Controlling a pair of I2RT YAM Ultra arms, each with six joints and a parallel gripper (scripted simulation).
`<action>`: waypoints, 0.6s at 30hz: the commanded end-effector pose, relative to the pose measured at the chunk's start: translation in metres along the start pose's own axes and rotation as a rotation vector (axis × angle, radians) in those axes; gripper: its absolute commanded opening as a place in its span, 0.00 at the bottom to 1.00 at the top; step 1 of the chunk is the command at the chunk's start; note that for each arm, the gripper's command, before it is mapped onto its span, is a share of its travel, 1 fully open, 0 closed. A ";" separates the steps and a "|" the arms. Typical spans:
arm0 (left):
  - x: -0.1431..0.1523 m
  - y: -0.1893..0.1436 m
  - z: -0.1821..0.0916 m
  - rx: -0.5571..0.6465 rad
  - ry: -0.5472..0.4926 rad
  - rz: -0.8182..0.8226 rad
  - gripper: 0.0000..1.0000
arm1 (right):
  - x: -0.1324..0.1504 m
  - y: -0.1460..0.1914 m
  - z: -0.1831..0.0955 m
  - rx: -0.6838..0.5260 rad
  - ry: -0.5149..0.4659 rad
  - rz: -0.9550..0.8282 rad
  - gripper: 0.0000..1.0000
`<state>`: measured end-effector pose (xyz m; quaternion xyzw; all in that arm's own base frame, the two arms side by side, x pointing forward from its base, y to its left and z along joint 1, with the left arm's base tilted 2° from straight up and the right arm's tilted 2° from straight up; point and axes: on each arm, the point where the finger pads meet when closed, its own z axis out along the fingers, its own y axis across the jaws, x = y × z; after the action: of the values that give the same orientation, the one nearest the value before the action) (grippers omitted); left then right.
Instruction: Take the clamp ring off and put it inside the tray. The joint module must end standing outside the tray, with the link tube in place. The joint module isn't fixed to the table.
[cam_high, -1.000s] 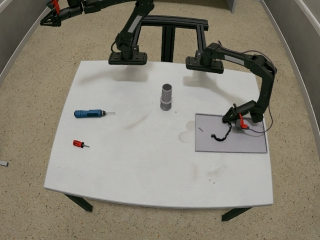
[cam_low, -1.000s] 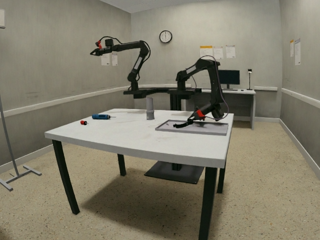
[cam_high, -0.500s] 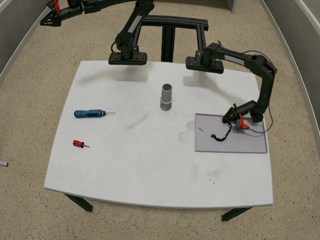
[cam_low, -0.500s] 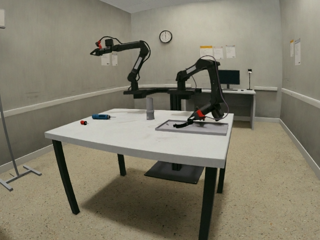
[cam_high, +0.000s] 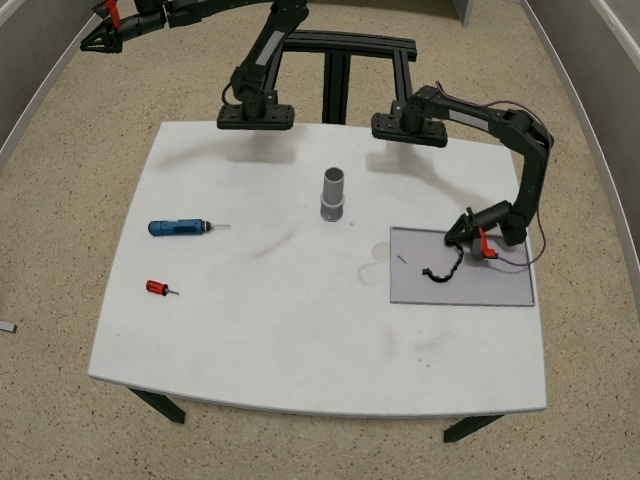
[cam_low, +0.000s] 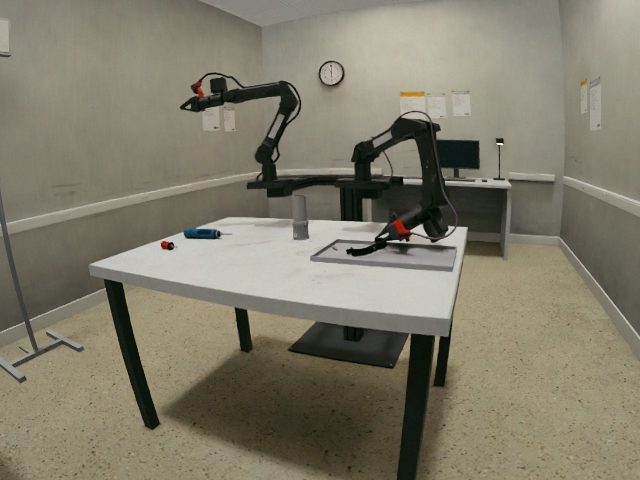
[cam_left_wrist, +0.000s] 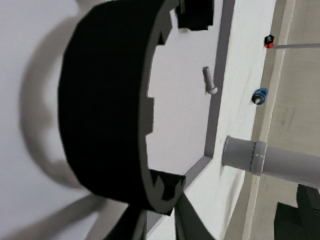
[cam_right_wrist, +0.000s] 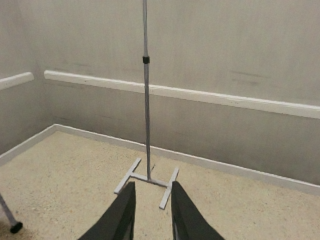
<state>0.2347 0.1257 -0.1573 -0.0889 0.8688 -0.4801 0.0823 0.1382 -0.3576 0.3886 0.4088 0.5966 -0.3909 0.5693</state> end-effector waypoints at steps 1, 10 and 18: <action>-0.017 0.003 -0.009 -0.019 -0.038 0.047 0.13 | -0.039 0.004 -0.007 -0.006 -0.099 0.007 0.20; -0.021 0.001 -0.013 -0.033 -0.044 0.063 0.16 | -0.039 0.004 -0.007 -0.006 -0.099 0.007 0.20; -0.022 0.000 -0.013 -0.033 -0.043 0.064 0.16 | -0.039 0.004 -0.007 -0.006 -0.099 0.007 0.20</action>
<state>0.2350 0.1258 -0.1573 -0.0890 0.8687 -0.4802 0.0830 0.1382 -0.3576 0.3886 0.4088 0.5966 -0.3909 0.5693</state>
